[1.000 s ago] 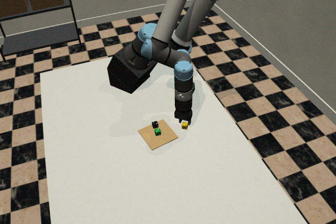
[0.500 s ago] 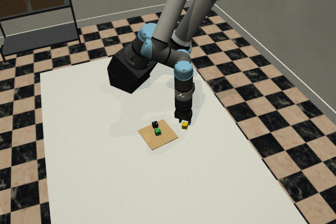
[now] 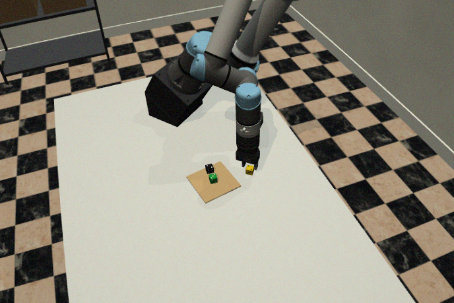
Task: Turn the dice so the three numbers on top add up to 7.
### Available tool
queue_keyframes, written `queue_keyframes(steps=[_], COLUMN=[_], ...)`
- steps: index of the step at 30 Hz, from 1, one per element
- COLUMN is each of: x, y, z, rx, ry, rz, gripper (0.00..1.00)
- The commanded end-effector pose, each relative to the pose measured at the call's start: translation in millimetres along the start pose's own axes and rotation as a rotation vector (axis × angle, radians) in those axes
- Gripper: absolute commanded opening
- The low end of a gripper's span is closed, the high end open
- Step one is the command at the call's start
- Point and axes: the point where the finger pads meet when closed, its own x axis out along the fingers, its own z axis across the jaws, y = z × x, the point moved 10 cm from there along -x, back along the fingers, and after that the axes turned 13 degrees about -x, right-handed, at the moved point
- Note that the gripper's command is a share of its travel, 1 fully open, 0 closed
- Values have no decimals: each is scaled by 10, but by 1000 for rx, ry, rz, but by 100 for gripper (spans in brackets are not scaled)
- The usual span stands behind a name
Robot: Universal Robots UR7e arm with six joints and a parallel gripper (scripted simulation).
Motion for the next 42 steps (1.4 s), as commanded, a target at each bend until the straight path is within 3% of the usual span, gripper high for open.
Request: queue_keyframes(steps=[1, 17, 42], x=[53, 270, 281], y=[-2, -2, -2], z=[1, 1, 1], rx=[0, 0, 0], ry=[0, 0, 0], rz=[-1, -1, -1], gripper=[79, 79, 79])
